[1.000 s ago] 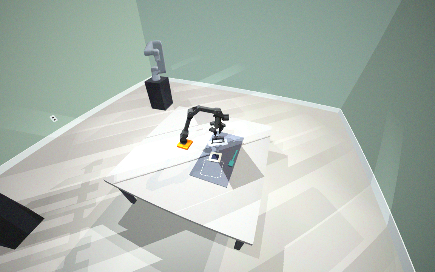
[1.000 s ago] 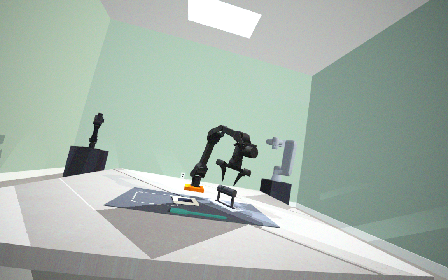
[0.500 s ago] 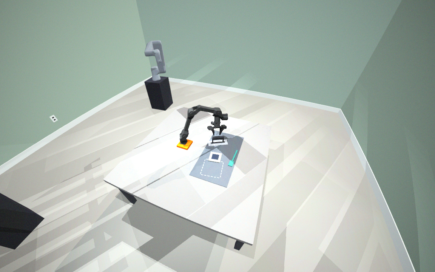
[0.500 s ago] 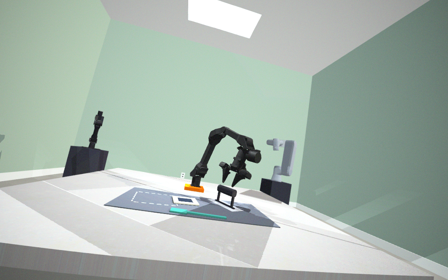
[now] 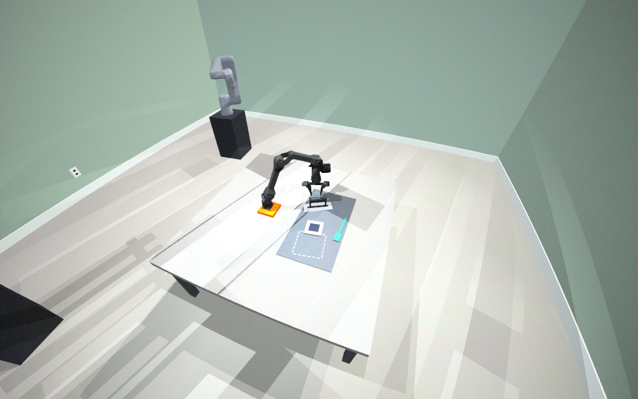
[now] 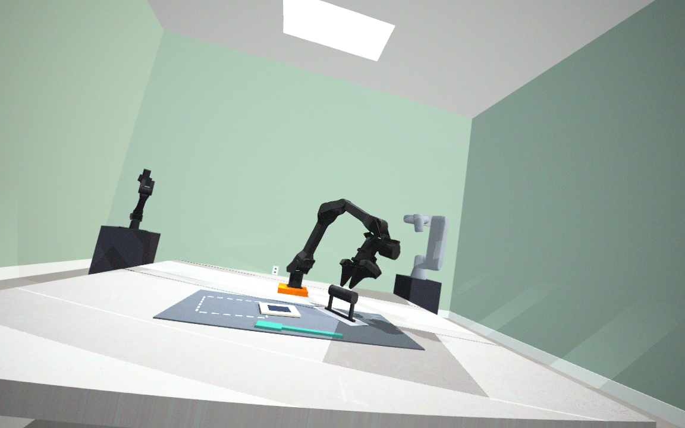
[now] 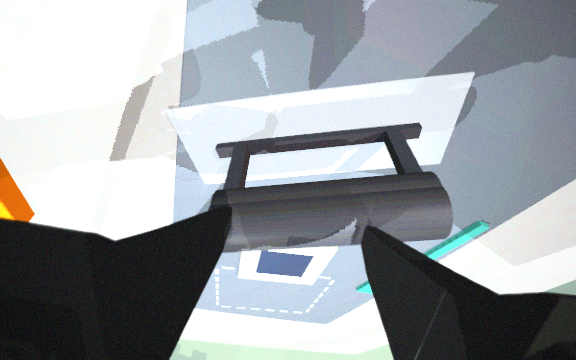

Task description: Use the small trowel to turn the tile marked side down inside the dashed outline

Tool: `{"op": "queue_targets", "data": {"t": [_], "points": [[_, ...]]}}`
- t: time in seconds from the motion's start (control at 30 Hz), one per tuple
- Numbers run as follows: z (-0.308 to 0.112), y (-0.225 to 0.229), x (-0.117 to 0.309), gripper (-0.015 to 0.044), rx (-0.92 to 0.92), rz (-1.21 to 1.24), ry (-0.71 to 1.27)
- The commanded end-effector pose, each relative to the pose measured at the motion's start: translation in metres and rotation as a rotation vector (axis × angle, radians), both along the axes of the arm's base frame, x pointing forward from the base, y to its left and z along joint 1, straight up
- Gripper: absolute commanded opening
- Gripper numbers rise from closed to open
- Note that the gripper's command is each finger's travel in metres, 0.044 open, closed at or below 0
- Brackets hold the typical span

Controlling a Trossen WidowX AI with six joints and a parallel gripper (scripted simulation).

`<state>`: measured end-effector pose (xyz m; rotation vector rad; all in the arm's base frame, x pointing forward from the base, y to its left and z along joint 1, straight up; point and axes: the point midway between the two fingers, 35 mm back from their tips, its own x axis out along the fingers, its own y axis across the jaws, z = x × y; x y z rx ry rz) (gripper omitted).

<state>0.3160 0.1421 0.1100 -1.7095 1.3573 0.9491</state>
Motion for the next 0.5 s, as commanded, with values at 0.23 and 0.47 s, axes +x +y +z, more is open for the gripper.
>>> {"op": "queue_targets", "data": {"t": [0.23, 0.47], "points": [[-0.0086, -0.0004, -0.0062, 0.03, -0.047, -0.294, -0.196], [-0.0101, 0.0004, -0.0085, 0.03, -0.054, -0.476, -0.355]]}}
